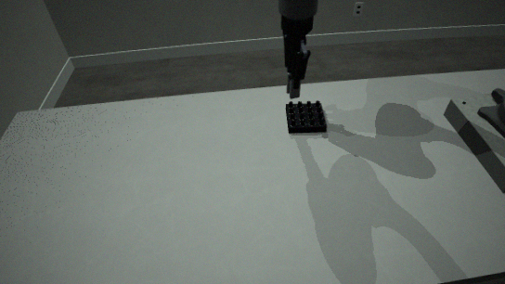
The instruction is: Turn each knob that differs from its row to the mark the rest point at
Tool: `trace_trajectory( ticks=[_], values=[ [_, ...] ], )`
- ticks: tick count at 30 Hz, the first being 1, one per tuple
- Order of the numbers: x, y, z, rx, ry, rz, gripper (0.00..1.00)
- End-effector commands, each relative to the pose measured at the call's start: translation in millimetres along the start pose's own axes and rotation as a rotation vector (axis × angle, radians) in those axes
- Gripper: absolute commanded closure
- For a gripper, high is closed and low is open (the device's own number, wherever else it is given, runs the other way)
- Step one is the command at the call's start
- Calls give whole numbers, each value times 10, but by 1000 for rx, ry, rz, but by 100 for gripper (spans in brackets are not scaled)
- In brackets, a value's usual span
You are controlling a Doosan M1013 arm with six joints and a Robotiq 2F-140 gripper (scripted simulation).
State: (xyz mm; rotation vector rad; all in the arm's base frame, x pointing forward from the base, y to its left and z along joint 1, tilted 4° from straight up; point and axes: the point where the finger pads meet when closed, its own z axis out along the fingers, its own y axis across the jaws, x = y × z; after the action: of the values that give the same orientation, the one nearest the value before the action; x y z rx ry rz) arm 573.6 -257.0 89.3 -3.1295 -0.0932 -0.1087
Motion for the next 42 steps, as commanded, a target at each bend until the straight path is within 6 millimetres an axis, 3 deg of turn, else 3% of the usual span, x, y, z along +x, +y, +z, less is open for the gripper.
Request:
trace_trajectory(
  ticks=[1, 22, 42],
  values=[
    [0, 0, -1, 0, 0, 0, 88],
    [1, 1, 54, 0, 0, 0, 88],
    [5, 3, 276, 0, 0, 0, 88]
  ],
)
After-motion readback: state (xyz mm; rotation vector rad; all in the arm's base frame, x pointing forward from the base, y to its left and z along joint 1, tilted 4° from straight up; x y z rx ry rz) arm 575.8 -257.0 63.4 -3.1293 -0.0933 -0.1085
